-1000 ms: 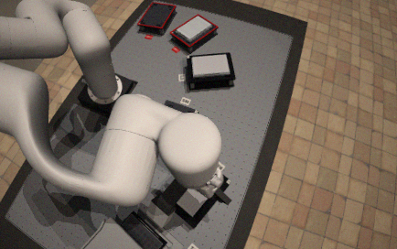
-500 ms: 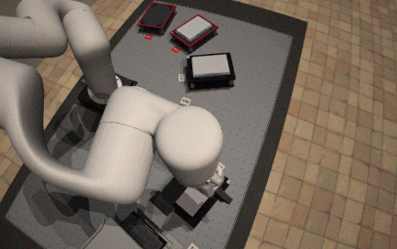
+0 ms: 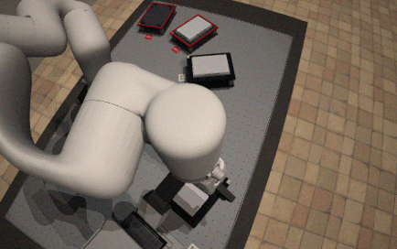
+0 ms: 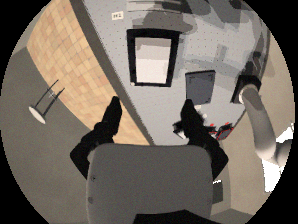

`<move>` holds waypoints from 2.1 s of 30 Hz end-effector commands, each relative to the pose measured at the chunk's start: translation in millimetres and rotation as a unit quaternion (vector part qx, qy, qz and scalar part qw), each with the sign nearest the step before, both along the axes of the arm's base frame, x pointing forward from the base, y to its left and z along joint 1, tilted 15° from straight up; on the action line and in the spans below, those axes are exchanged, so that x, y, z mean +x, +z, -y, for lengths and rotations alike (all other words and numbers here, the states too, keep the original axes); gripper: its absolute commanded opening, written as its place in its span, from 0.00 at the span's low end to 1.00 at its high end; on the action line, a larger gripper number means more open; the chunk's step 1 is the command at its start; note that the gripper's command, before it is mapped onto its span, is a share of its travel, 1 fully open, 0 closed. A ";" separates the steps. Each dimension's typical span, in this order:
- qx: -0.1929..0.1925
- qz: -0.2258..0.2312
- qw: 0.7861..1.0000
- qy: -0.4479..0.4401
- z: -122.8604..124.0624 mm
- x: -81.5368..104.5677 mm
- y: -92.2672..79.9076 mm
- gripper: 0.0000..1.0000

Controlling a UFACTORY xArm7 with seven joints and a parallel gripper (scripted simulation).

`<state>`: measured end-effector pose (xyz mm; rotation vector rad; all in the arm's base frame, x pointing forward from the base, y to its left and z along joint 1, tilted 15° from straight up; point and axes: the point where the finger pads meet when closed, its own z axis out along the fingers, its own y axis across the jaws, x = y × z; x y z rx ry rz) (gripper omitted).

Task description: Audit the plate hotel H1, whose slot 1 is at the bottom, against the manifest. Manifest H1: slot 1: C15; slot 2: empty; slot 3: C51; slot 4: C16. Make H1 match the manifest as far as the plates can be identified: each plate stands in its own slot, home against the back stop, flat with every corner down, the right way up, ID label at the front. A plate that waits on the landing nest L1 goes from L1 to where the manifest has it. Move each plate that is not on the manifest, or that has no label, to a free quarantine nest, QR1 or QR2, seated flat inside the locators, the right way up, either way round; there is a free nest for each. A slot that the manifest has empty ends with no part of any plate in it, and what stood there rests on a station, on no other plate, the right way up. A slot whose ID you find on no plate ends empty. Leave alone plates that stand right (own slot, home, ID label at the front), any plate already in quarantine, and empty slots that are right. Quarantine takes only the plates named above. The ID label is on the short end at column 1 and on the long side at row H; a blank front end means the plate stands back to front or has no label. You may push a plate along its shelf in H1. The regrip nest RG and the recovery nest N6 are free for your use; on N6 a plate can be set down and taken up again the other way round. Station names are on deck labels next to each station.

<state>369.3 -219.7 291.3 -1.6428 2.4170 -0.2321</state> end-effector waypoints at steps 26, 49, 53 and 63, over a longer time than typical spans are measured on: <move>-0.001 0.001 1.000 0.000 -28.4 -2.5 53.7 1.00; 0.000 0.002 1.000 0.000 -88.4 20.6 59.1 1.00; 0.000 0.002 1.000 0.000 -88.3 21.4 55.9 1.00; 0.000 0.001 1.000 0.000 -88.1 25.4 41.4 1.00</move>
